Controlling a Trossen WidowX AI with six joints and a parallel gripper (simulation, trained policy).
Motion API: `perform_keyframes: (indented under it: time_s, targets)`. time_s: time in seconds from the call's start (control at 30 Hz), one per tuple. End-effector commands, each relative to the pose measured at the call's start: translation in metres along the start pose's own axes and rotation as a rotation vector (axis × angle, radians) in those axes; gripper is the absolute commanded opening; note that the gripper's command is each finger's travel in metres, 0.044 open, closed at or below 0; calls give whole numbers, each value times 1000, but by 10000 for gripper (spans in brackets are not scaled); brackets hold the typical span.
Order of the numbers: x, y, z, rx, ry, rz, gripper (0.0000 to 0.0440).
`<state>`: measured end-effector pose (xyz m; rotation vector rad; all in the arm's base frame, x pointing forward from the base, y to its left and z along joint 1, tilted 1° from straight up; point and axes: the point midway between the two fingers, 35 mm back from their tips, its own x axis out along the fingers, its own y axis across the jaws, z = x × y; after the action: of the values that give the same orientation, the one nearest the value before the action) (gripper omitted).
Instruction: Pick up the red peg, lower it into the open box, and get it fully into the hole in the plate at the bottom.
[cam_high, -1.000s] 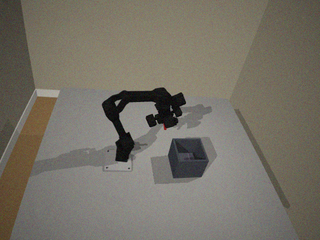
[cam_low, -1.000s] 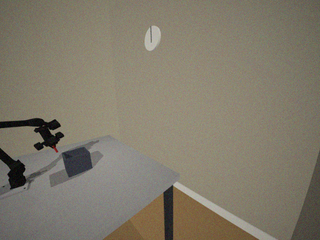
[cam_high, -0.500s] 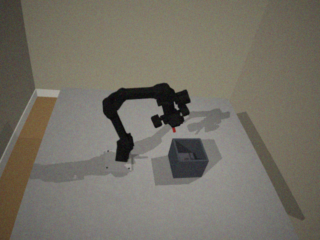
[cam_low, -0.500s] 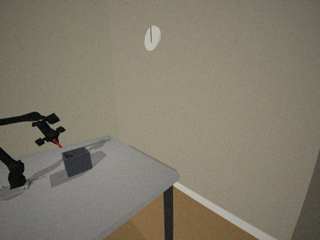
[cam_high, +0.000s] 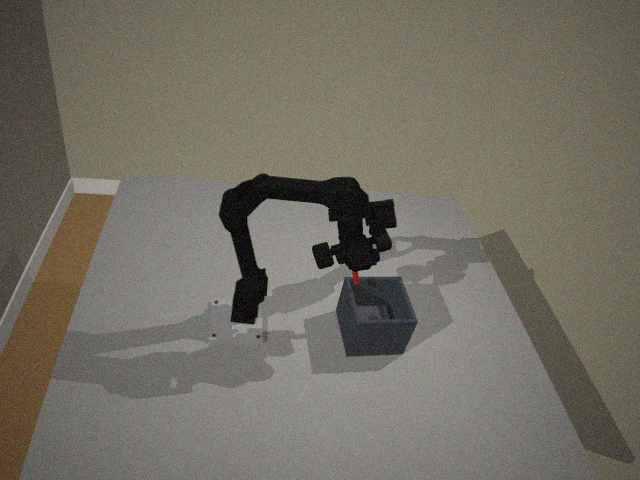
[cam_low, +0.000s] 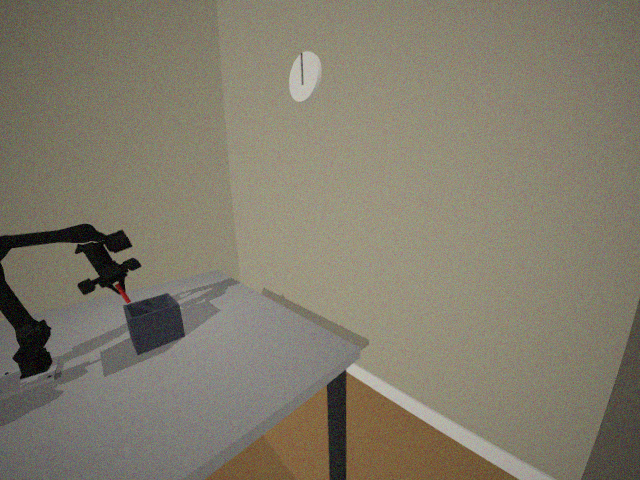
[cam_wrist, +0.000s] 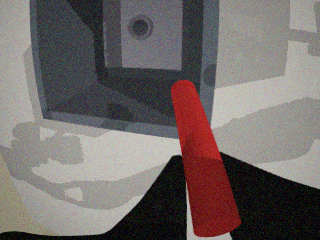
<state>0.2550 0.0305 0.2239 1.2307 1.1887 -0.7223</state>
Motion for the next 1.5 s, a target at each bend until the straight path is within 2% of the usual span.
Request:
perform_keyframes:
  time_s: [0.0, 0.33, 0.67, 1.47]
  targets:
    - [2, 5, 12, 9, -8, -12, 0]
    - [18, 12, 37, 30, 7, -53, 0]
    - [46, 16, 56, 33, 38, -92, 0]
    - [112, 29, 60, -58, 141, -118, 0]
